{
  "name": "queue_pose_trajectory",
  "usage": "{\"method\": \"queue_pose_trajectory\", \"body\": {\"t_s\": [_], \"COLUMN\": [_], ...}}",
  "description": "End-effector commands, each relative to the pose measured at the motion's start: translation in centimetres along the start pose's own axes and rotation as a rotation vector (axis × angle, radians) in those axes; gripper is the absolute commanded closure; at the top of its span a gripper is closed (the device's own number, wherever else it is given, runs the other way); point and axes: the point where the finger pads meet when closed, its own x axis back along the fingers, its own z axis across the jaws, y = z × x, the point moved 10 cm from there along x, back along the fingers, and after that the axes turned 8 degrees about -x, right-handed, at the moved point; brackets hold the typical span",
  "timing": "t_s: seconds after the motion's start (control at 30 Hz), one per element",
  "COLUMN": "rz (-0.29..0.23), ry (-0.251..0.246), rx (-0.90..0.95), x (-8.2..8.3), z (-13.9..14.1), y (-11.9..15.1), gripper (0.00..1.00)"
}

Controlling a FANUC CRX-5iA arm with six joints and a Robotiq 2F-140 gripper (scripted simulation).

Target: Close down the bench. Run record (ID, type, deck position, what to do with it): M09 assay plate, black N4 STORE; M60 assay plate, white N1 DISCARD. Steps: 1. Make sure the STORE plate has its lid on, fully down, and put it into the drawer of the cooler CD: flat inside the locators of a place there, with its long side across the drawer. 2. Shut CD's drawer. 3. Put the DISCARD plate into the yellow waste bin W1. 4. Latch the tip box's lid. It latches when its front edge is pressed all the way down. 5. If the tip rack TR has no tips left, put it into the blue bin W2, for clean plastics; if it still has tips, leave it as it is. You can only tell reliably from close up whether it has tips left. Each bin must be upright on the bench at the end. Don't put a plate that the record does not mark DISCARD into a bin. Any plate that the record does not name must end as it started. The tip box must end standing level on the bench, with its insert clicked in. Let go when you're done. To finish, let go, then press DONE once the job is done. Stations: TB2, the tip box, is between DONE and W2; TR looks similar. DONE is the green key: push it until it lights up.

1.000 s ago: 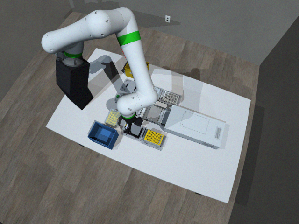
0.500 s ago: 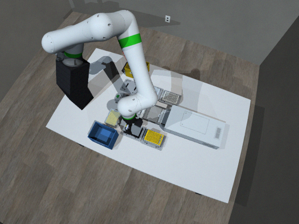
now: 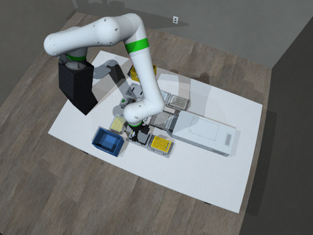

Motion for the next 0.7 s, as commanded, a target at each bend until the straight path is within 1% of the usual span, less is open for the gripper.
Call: {"method": "queue_pose_trajectory", "body": {"t_s": [0.0,0.27,0.67], "rz": [0.001,0.002,0.002], "ry": [0.001,0.001,0.001], "rx": [0.000,0.000,0.000], "x": [-0.4,-1.5,-1.5], "z": [0.0,0.0,0.0], "y": [-0.1,-0.1,-0.1], "gripper": [0.90,0.90,0.90]}}
